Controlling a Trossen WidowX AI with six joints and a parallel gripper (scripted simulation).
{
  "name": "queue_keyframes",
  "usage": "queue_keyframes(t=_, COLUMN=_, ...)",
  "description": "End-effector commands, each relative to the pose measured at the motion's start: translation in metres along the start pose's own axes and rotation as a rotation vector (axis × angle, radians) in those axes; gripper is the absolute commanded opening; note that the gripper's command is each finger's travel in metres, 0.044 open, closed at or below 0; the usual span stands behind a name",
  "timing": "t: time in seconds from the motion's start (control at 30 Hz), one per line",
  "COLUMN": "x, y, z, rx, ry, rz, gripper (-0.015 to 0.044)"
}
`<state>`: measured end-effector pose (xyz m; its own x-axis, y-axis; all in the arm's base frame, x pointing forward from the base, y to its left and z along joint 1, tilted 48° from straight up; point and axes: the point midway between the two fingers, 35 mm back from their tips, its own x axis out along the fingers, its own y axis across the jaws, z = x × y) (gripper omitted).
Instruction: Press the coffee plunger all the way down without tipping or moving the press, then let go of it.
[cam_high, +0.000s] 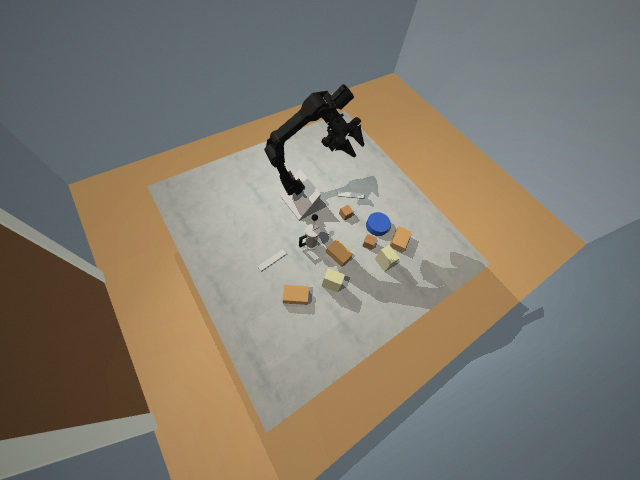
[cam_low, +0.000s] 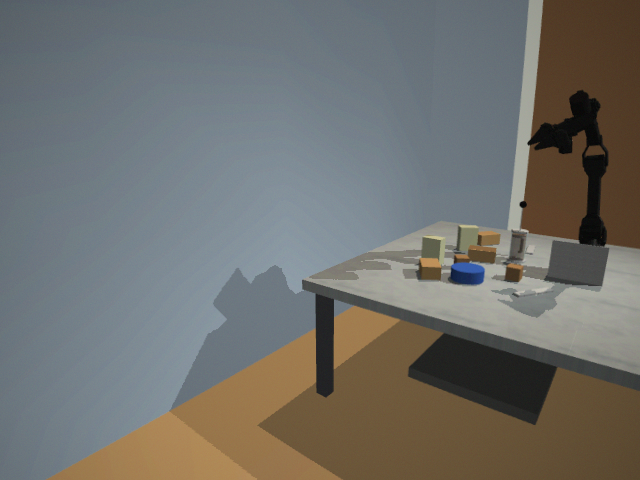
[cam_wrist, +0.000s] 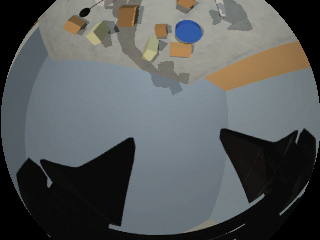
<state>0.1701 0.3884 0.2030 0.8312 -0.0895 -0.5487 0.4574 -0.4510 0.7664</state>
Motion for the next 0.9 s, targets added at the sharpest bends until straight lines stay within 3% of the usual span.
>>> queue_keyframes(t=0.0, x=0.000, y=0.001, z=0.001, rx=0.015, ry=-0.001, rz=0.002, gripper=0.0426)
queue_keyframes(t=0.13, x=0.004, y=0.012, z=0.010, rx=0.223, ry=-0.009, rz=0.036, gripper=0.0440)
queue_keyframes(t=0.63, x=0.015, y=0.076, z=0.083, rx=1.580, ry=0.135, rz=0.216, gripper=0.0440)
queue_keyframes(t=0.87, x=0.018, y=0.099, z=0.117, rx=1.905, ry=0.249, rz=0.259, gripper=0.0440)
